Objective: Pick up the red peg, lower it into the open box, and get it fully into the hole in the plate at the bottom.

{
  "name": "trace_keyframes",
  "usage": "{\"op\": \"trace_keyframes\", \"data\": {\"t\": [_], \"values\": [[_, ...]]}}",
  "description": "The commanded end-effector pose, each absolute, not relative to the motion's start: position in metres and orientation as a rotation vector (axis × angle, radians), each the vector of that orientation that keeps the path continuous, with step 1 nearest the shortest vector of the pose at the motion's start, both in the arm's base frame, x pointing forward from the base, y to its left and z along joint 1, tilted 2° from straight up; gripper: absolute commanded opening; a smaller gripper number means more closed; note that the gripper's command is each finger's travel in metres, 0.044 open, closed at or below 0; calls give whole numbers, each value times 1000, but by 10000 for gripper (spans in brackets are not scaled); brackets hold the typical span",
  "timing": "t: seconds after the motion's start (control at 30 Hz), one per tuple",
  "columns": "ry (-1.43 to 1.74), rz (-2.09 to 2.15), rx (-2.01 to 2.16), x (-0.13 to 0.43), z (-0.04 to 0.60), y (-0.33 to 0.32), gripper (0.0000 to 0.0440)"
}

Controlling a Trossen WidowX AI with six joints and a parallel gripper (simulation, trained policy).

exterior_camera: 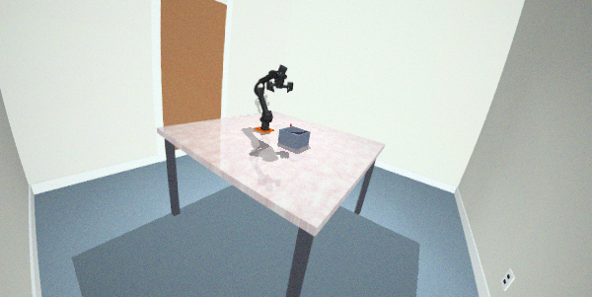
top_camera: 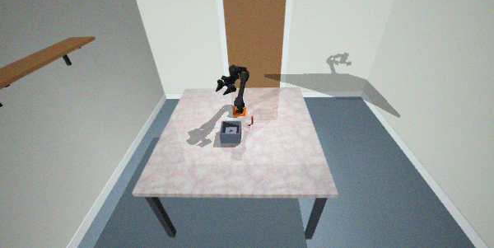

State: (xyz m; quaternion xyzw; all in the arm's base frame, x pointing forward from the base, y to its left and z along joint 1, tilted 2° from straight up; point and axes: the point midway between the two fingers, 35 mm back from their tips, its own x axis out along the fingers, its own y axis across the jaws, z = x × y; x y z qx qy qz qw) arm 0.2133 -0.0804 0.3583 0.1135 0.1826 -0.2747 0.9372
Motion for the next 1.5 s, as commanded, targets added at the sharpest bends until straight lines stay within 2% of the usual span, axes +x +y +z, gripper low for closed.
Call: {"op": "trace_keyframes", "data": {"t": [0.0, 0.33, 0.87, 1.47], "values": [[457, -516, 289, 220, 334, -64, 440], [736, -435, 469, 219, 264, -9, 440], [1156, -528, 678, 180, 170, 69, 440], [1304, -576, 850, 162, 85, 128, 440]]}}
